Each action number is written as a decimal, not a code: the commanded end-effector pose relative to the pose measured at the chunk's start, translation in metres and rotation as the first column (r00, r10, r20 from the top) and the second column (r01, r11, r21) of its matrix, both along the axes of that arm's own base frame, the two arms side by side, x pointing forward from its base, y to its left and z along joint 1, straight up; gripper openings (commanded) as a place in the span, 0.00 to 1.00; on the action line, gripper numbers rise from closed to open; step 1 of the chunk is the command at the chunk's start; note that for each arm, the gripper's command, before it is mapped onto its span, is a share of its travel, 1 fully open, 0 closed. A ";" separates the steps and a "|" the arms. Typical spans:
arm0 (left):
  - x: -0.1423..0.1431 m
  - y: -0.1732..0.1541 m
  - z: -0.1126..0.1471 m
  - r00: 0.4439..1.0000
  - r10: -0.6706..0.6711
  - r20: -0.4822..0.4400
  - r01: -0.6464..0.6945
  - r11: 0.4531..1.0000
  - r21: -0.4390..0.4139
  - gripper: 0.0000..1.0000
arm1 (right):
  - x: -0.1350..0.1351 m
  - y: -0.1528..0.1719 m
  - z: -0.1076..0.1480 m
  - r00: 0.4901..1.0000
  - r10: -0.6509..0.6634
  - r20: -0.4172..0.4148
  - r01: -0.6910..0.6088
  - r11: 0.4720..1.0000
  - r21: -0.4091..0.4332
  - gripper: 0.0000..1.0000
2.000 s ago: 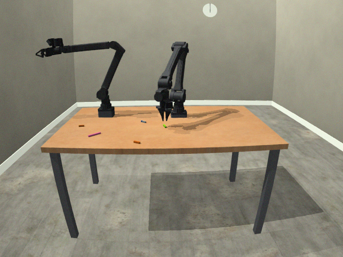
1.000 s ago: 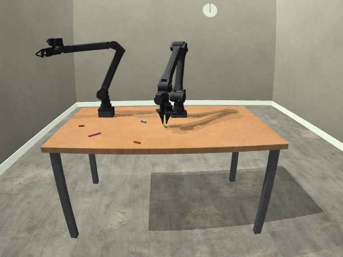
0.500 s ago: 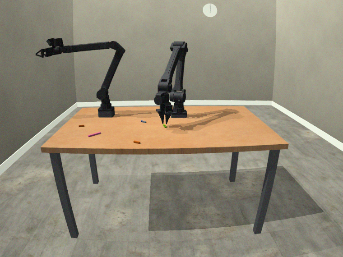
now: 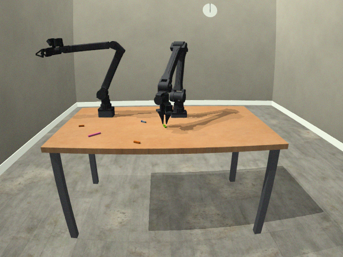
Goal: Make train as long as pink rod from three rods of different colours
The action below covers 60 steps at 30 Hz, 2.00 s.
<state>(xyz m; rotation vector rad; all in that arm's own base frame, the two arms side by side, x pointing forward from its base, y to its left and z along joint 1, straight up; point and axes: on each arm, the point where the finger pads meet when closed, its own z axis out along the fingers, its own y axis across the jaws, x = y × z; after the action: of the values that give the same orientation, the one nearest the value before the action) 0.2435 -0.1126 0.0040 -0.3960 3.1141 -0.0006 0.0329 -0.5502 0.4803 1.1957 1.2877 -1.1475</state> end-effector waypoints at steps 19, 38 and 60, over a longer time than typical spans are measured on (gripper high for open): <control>0.005 -0.005 0.008 1.000 0.005 0.030 -0.004 1.000 -0.016 0.23 | -0.008 0.006 0.020 1.000 -0.016 0.016 0.017 0.998 -0.053 1.00; 0.004 -0.005 0.007 1.000 0.004 0.026 -0.004 1.000 -0.014 0.23 | -0.008 0.006 0.020 1.000 -0.016 0.016 0.017 0.998 -0.053 1.00; 0.005 -0.006 0.007 1.000 0.002 0.027 -0.002 1.000 -0.015 0.23 | -0.008 0.006 0.020 1.000 -0.016 0.016 0.017 0.998 -0.053 1.00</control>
<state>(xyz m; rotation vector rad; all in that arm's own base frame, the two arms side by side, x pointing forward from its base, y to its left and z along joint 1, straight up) 0.2384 -0.1120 0.0026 -0.3875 3.1190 0.0022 0.0329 -0.5502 0.4803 1.1957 1.2877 -1.1475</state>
